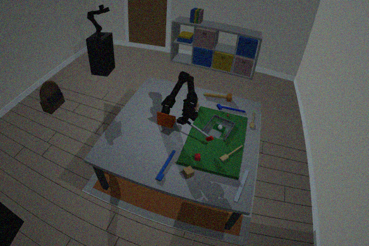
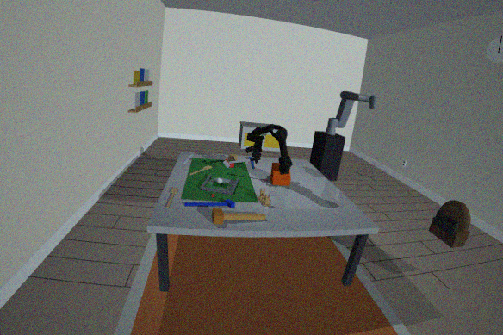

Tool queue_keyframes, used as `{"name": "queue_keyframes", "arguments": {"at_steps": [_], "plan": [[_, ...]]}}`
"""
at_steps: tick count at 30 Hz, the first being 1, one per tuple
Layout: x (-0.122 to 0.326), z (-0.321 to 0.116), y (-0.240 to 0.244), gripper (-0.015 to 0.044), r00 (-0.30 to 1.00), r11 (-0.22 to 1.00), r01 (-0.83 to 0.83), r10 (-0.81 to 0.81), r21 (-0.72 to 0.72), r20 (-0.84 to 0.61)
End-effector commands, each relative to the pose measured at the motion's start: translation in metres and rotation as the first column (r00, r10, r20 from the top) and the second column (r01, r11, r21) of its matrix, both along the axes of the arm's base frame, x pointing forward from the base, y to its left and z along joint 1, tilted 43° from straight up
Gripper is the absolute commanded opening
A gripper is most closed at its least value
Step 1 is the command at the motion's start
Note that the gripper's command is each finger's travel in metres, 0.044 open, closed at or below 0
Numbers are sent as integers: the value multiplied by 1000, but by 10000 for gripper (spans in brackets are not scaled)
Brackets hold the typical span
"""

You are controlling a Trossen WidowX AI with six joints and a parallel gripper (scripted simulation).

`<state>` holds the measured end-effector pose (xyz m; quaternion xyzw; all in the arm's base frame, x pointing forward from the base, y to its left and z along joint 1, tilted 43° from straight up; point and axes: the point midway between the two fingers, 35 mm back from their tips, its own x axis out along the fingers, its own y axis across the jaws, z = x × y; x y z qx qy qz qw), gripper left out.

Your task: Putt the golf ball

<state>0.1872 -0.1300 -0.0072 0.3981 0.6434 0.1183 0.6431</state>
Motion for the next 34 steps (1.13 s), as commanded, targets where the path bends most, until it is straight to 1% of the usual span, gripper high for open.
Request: {"name": "queue_keyframes", "arguments": {"at_steps": [1, 2, 34], "plan": [[-1, 9, -7, 0, 1000, 1000, -3, 3, -9, 8], [0, 2, -2, 0, 1000, 1000, 1, -1, -1, 1], [0, 2, -2, 0, 1000, 1000, 1, -1, -1, 1]]}}
